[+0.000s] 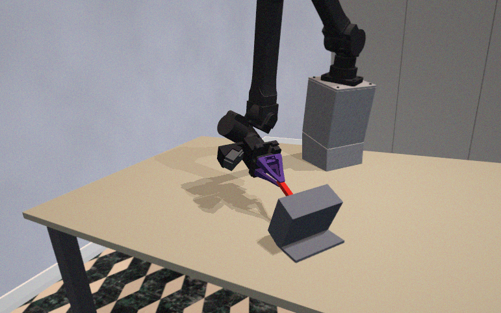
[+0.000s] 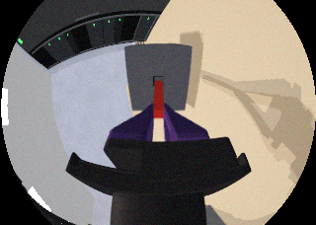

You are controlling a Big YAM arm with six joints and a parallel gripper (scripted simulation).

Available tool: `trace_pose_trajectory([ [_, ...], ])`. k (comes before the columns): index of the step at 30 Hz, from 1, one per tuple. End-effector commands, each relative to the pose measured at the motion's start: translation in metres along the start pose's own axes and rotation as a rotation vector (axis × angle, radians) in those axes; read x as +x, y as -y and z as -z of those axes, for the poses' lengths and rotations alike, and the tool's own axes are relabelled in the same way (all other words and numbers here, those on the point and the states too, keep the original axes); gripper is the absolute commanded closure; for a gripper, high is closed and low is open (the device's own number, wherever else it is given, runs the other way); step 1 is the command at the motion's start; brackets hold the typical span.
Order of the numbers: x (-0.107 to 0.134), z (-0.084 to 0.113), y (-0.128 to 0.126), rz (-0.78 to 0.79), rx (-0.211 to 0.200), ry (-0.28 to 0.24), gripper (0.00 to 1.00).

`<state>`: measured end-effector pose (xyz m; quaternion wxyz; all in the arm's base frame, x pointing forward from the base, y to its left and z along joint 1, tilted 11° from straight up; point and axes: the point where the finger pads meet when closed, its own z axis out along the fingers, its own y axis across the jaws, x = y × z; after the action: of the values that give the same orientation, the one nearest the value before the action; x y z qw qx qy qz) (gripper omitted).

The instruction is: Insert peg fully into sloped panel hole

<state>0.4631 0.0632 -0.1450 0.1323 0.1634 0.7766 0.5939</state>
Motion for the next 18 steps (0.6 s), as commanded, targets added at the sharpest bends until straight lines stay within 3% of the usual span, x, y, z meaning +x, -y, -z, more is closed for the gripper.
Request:
trace_pose_trajectory([
  [1, -0.0009, -0.0067, 0.0023, 0.014, -0.003, -0.009, 1.00],
  [18, -0.0023, -0.0076, 0.0027, 0.014, -0.003, -0.009, 1.00],
])
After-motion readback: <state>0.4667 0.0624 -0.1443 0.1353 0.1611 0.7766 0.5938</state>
